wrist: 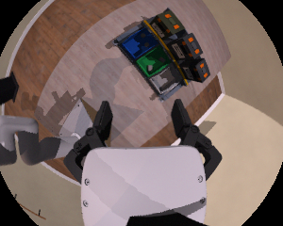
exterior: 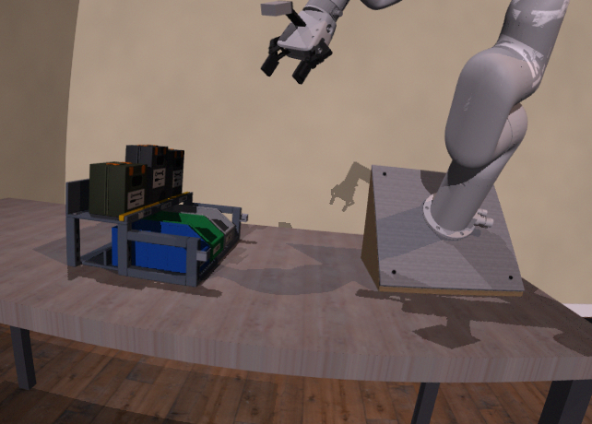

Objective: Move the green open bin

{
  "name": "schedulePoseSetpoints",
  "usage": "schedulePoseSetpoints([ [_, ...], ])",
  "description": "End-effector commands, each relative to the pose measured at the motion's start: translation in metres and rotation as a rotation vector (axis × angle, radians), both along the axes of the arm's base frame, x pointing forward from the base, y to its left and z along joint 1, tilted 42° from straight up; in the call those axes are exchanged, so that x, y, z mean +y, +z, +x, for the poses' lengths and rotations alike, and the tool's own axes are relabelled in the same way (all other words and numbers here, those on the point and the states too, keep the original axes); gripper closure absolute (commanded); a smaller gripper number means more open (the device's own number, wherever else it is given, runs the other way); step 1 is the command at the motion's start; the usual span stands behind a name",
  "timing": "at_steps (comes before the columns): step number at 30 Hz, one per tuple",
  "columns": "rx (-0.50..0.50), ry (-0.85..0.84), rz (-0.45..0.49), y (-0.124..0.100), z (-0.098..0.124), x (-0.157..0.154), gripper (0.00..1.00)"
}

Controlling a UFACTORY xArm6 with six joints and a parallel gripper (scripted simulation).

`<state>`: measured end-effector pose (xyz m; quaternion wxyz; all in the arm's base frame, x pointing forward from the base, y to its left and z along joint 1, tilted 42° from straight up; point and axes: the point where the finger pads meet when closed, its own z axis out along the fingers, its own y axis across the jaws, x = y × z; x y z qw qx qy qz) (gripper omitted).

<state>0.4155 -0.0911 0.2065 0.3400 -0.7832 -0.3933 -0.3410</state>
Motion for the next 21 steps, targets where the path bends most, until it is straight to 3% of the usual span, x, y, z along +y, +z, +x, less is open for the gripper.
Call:
schedulePoseSetpoints([
  [1,-0.027,0.092,-0.041,0.0009,0.0007,-0.001,0.0],
  [4,-0.064,0.232,-0.099,0.001,0.0008,-0.001,0.0],
  [16,-0.064,0.232,-0.099,0.001,0.0008,-0.001,0.0],
  [21,-0.126,0.464,-0.196,0.001,0.0008,-0.0009,0.0],
])
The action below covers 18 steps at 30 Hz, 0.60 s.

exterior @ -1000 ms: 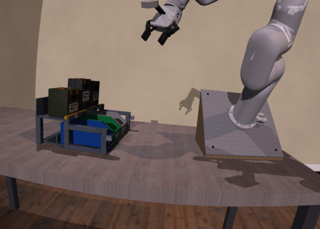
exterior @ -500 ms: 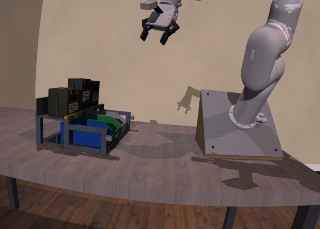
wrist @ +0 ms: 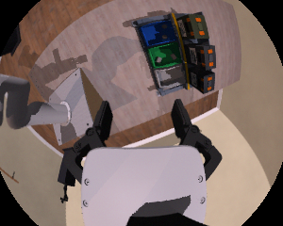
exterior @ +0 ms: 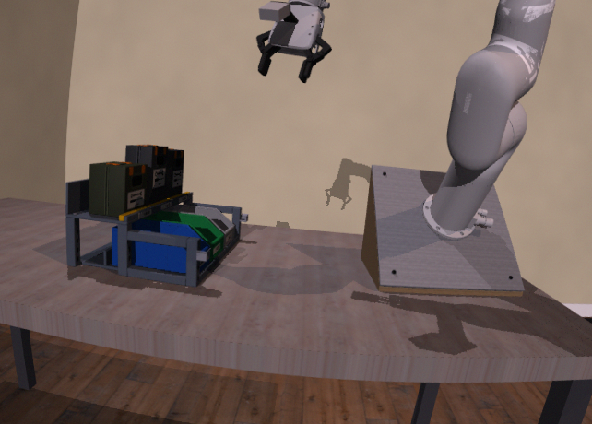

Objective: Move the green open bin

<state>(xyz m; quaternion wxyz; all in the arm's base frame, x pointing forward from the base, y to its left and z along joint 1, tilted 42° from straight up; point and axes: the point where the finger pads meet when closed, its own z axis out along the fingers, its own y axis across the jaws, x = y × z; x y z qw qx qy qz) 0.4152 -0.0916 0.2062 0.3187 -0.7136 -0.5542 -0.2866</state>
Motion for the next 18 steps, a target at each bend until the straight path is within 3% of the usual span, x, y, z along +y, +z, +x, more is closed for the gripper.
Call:
schedulePoseSetpoints([
  [1,-0.037,0.133,-0.056,0.0014,0.0011,-0.0004,0.0],
  [12,-0.037,0.133,-0.056,0.0014,0.0011,-0.0004,0.0],
  [18,-0.094,0.344,-0.144,0.0014,0.0011,-0.0003,0.0],
])
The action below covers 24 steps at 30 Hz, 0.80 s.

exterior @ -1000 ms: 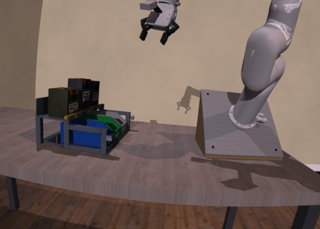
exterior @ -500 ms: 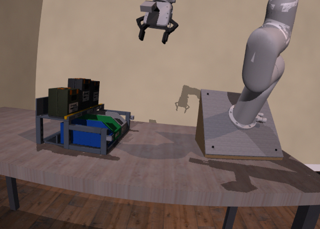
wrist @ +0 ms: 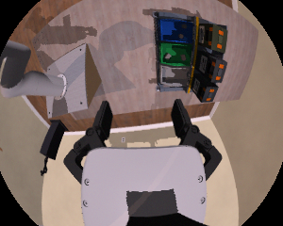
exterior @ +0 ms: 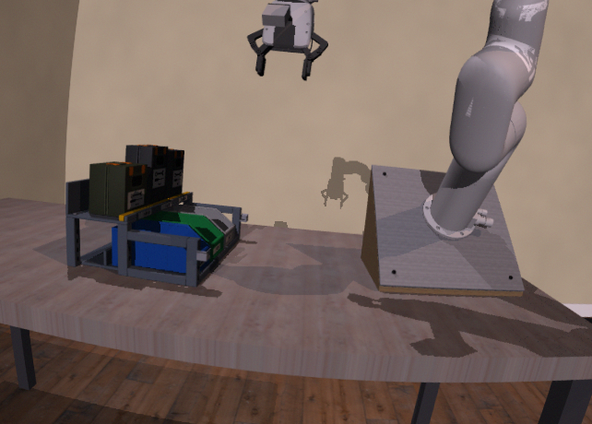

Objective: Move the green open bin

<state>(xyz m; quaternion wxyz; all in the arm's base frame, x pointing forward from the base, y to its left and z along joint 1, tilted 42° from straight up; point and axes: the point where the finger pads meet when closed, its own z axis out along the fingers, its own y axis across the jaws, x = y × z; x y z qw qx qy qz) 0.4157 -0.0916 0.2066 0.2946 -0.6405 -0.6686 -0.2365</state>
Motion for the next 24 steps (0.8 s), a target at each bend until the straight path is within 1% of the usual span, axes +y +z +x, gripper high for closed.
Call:
schedulePoseSetpoints([
  [1,-0.023,0.08,-0.034,0.001,0.001,0.0,0.0],
  [11,-0.023,0.08,-0.034,0.001,0.001,0.0,0.0],
  [16,-0.024,0.08,-0.034,-0.004,0.05,0.004,0.0],
  [24,-0.024,0.08,-0.034,-0.004,0.05,0.004,0.0],
])
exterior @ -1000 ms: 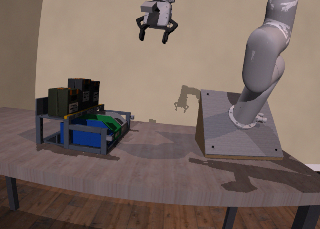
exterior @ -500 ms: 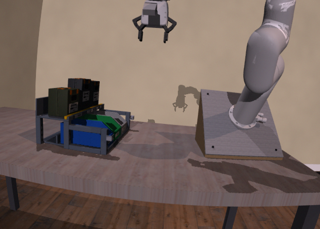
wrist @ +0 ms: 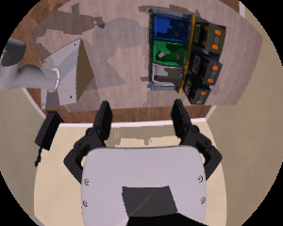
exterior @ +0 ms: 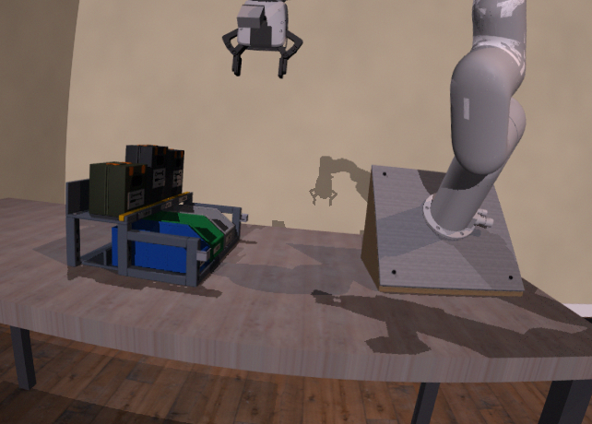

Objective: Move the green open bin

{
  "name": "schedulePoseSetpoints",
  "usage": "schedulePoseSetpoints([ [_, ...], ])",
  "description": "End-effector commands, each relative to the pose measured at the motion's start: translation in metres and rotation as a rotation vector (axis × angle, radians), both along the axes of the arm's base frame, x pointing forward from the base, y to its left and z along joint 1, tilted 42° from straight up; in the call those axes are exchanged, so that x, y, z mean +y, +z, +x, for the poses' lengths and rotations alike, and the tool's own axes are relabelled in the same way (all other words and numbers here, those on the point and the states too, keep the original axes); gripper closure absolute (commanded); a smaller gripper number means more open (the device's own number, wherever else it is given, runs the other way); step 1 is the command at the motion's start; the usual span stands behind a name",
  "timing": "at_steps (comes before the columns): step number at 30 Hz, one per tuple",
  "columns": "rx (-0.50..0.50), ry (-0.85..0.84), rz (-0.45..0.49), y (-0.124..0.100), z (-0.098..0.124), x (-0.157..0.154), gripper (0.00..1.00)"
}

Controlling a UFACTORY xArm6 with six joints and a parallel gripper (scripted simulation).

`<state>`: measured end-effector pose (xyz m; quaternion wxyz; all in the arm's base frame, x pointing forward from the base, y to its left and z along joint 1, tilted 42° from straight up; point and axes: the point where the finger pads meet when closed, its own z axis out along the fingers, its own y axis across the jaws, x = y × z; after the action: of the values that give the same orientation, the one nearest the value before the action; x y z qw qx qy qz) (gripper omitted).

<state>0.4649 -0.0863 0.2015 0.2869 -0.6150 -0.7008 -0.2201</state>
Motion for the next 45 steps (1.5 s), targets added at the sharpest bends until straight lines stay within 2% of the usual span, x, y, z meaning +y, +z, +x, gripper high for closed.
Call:
schedulePoseSetpoints([
  [1,-0.003,-0.001,-0.002,0.001,0.001,-0.001,0.0],
  [4,-0.003,-0.001,-0.002,0.001,0.001,-0.001,0.0],
  [9,-0.004,-0.001,-0.002,-0.003,0.055,0.004,0.0],
  [21,-0.004,-0.001,-0.002,-0.003,0.055,0.004,0.0],
  [26,-0.004,-0.002,-0.002,-0.006,0.085,0.007,0.0],
  [38,-0.004,-0.002,-0.002,-0.006,0.085,0.007,0.0],
  [45,-0.004,-0.002,-0.002,-0.005,0.075,0.006,0.0],
])
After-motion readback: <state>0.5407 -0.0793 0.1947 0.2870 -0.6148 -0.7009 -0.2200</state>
